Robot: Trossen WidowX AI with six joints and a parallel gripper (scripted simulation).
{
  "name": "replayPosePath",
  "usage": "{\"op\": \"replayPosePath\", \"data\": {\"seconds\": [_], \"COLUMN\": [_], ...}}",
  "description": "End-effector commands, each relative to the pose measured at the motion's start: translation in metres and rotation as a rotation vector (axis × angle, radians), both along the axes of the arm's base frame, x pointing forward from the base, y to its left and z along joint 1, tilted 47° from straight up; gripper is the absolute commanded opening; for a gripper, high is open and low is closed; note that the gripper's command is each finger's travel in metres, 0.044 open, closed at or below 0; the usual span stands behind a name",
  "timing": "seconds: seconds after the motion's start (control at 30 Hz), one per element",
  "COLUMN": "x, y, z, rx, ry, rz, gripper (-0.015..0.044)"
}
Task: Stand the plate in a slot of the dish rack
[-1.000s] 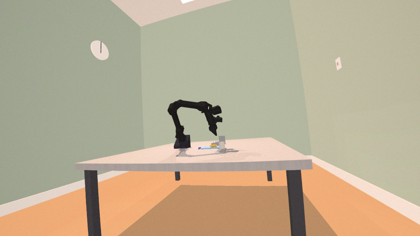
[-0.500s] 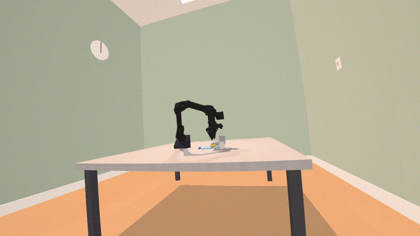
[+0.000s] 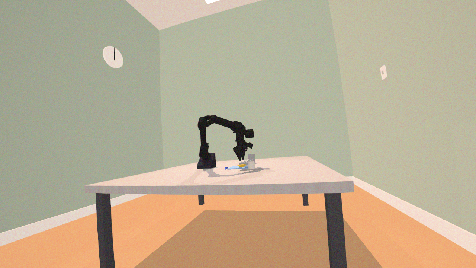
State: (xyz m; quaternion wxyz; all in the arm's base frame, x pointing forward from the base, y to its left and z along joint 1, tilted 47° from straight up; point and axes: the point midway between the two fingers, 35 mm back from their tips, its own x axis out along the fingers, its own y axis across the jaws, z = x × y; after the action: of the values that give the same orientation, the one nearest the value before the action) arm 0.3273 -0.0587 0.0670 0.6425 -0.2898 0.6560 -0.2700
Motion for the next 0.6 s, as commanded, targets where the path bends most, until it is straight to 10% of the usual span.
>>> {"op": "replayPosePath", "data": {"seconds": [0.0, 0.57], "x": [0.001, 0.0], "y": [-0.004, -0.025], "z": [-0.004, -0.021], "rx": [-0.004, -0.005], "ry": [0.002, 0.002], "rz": [0.005, 0.005], "gripper": [0.04, 0.04]}}
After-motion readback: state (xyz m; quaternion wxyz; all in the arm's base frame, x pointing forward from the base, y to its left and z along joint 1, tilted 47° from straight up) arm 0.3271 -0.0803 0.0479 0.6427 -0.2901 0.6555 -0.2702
